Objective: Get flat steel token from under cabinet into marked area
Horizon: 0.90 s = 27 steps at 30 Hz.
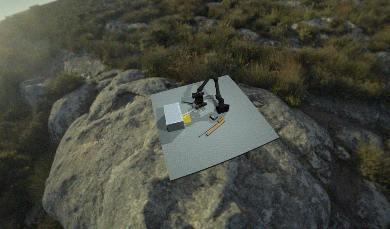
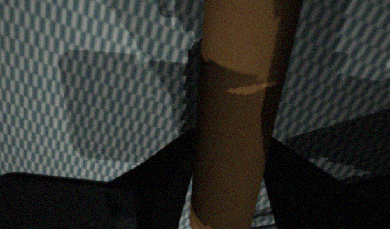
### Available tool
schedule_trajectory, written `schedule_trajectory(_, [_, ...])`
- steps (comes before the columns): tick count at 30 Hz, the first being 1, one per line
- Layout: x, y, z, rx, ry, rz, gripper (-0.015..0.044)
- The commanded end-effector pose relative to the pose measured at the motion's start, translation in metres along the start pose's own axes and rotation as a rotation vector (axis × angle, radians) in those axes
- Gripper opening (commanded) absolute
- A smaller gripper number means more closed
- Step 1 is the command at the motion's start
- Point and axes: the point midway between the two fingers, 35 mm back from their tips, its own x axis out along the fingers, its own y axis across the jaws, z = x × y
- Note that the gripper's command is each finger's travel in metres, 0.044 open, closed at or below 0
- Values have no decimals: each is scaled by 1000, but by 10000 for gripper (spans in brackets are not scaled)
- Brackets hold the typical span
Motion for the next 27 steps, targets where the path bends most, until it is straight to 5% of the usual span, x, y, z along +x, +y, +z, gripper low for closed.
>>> schedule_trajectory(1, [0, 0, 0, 1, 0, 0, 112])
schedule_trajectory(9, [0, 0, 0, 1, 0, 0, 0])
schedule_trajectory(27, [0, 0, 16, 4, 3, 0, 0])
